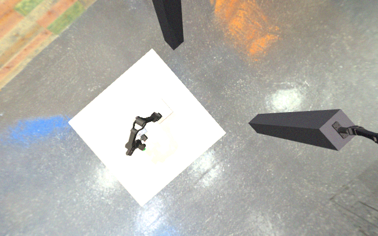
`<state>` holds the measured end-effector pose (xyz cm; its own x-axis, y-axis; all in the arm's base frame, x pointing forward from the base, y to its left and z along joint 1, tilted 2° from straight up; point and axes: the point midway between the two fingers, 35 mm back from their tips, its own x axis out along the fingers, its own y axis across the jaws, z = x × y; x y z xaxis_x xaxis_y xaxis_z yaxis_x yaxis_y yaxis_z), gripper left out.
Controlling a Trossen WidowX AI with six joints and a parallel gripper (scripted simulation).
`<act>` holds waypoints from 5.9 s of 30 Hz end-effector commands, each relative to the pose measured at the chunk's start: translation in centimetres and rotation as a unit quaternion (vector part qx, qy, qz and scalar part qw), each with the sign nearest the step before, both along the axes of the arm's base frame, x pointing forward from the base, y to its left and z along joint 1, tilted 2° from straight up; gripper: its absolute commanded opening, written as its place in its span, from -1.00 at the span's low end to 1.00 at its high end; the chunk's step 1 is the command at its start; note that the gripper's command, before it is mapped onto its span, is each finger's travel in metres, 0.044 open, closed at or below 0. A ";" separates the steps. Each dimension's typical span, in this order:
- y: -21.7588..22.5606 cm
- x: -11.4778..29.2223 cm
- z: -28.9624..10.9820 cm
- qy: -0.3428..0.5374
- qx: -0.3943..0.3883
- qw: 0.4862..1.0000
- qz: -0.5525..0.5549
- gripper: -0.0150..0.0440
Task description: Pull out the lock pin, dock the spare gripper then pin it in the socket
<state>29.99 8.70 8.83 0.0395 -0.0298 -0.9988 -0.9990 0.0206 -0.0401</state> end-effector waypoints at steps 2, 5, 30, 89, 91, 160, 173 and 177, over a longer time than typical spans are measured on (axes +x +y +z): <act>0.0 0.1 -0.6 -0.003 0.003 1.000 0.001 0.53; 0.0 0.1 -1.1 -0.003 0.003 1.000 0.001 0.53; 0.1 0.2 -5.2 -0.003 0.002 1.000 0.001 0.53; 1.8 0.6 -4.0 -0.002 0.101 0.995 -0.008 -0.49; 1.9 0.6 -4.0 -0.001 0.101 0.995 -0.008 -0.49; 6.0 0.9 -3.8 0.038 0.096 0.995 -0.012 -0.49; 6.8 0.9 -3.6 0.045 0.095 0.994 -0.013 -0.49; 7.0 0.9 -3.5 0.047 0.094 0.994 -0.013 -0.49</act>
<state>30.69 15.29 5.00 -0.0565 0.1516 -0.9868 -0.9969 0.0447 0.0640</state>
